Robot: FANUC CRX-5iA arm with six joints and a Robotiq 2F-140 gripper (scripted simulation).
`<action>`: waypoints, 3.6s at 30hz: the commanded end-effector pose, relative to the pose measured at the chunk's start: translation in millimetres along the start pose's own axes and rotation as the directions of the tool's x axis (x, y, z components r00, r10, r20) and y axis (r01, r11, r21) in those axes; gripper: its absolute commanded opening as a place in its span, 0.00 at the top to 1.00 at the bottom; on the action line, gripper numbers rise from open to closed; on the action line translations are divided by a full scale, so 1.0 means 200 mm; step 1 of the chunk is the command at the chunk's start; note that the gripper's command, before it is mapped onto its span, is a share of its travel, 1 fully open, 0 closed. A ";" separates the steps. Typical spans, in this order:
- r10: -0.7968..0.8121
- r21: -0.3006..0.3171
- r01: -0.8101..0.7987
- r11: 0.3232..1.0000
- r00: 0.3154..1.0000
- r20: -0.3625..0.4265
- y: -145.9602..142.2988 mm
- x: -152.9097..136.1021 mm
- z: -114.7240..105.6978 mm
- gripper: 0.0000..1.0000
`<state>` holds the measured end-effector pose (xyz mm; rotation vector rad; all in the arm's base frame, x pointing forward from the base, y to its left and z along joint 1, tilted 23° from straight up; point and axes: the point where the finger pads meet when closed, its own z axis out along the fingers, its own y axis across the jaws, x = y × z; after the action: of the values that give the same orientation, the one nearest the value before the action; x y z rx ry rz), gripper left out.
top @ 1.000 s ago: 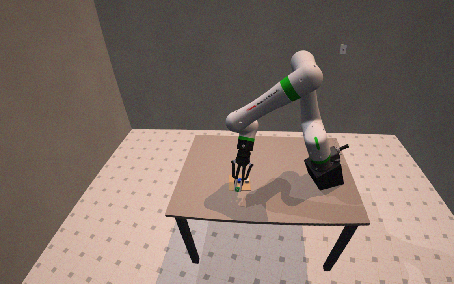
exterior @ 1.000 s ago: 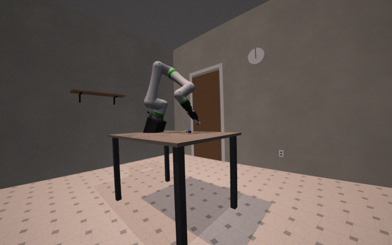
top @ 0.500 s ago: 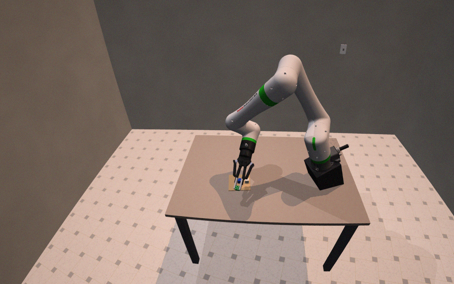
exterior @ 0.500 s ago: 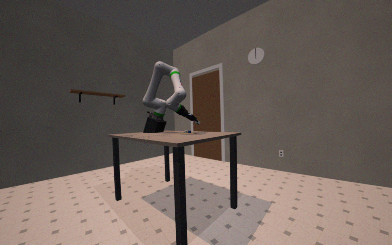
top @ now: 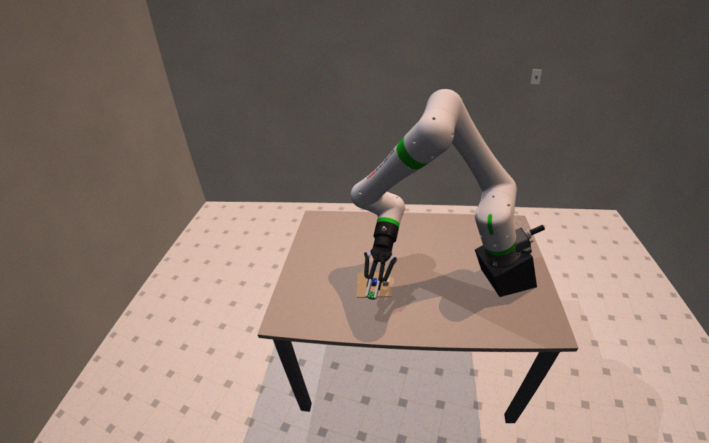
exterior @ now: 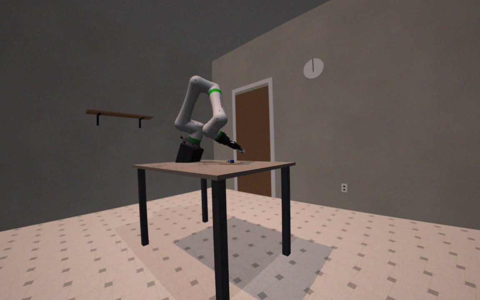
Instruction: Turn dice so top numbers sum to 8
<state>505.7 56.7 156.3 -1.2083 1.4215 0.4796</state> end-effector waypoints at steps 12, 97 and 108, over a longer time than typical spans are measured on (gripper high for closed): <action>0.000 0.000 0.000 1.000 1.000 0.000 0.01 0.20 0.10 0.87; 0.000 0.000 0.000 1.000 1.000 0.000 0.02 0.35 0.18 0.87; 0.000 0.000 0.000 1.000 1.000 0.000 0.02 0.35 0.18 0.87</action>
<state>532.6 61.9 82.4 -1.2088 1.4214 0.4799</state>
